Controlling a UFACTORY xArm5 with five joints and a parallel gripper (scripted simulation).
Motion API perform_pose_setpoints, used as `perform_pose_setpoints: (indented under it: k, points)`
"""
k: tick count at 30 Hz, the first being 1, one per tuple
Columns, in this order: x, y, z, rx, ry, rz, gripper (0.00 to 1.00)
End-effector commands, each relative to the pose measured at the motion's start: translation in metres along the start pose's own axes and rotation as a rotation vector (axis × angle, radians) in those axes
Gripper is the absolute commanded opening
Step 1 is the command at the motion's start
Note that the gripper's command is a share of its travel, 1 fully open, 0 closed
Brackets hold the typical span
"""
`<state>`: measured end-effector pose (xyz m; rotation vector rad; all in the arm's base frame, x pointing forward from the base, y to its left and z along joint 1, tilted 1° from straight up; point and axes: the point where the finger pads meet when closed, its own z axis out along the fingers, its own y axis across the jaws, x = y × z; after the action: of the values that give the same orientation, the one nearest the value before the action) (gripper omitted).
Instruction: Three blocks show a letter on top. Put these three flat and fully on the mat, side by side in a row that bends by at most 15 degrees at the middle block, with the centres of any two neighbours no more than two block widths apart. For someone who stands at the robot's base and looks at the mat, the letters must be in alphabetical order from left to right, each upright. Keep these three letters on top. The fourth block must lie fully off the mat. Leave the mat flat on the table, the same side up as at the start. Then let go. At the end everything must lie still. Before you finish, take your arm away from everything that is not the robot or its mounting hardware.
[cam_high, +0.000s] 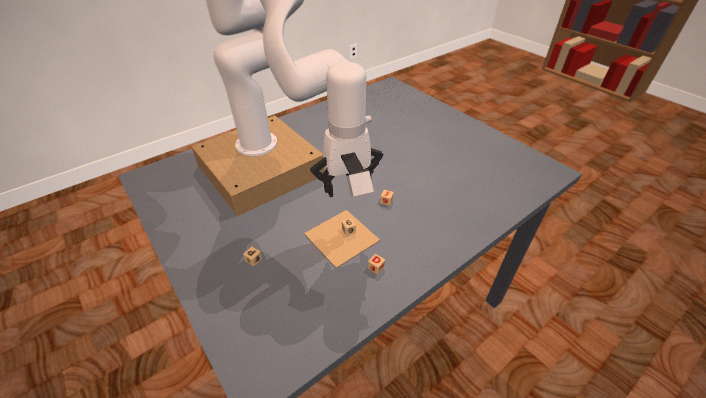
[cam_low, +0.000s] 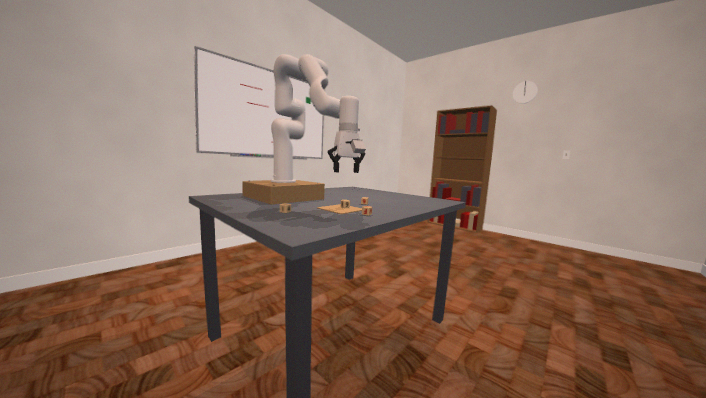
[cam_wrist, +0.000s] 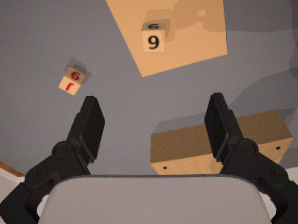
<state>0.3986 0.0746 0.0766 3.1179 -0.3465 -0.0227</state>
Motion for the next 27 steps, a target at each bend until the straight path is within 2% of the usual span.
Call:
perform_pose_setpoints:
  k: [1,5,9,11,13,27]
  points:
    - [0.001,-0.001,-0.001,0.001,0.003,-0.003,1.00]
    - [0.001,-0.001,0.001,0.001,0.003,-0.061,1.00]
    - [0.001,-0.001,0.005,0.001,0.003,-0.203,1.00]
    - [0.001,-0.001,0.005,0.001,0.003,-0.203,1.00]
    - [0.002,-0.001,0.008,0.001,0.003,-0.308,1.00]
    - [0.002,-0.001,0.019,0.000,0.003,-0.686,1.00]
